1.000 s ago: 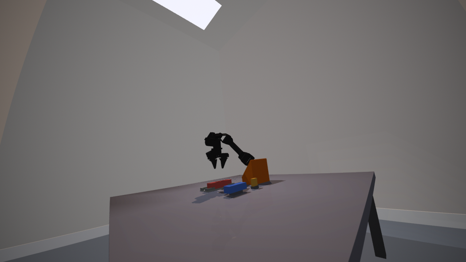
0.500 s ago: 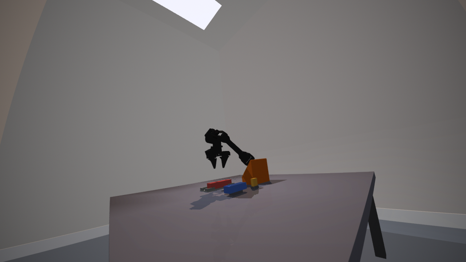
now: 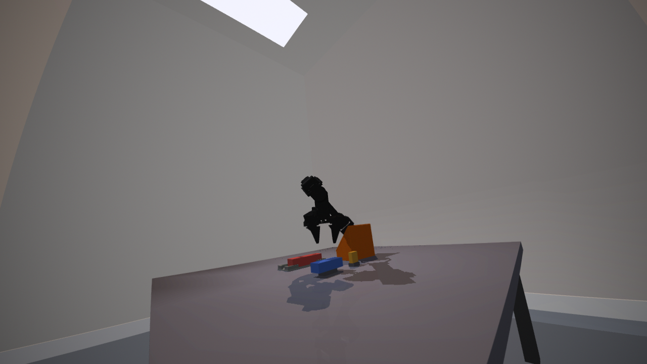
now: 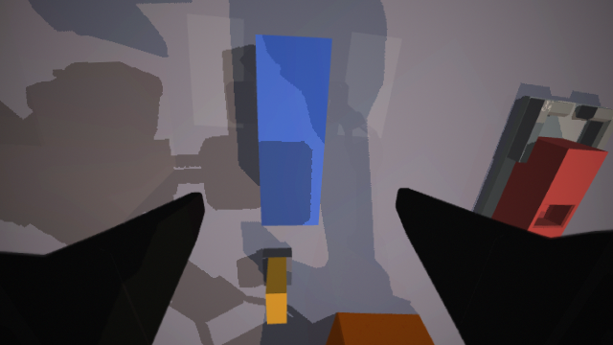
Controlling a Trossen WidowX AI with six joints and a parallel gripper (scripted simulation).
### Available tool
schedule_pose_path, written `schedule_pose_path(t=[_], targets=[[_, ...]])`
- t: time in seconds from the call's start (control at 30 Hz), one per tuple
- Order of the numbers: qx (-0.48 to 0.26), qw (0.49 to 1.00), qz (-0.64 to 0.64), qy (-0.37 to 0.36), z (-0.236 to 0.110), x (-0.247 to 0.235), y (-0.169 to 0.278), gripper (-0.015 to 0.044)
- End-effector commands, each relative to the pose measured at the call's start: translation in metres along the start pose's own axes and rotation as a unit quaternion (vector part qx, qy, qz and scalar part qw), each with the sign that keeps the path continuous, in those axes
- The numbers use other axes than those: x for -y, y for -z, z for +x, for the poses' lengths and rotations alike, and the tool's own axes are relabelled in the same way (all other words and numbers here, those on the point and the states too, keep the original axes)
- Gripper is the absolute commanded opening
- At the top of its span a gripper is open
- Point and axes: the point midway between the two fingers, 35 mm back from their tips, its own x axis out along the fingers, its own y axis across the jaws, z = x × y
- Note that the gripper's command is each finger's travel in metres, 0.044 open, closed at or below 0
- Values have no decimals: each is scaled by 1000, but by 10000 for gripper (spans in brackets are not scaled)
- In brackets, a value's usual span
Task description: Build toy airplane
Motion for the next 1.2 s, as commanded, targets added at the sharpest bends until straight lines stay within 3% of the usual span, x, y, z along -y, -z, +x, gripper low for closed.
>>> schedule_pose_path(t=[0.0, 0.2, 1.17], targets=[[5, 1000, 14, -7, -3, -3, -5, 440], [5, 1000, 15, -6, 33, -3, -5, 440], [5, 1000, 15, -5, 79, -3, -6, 440]])
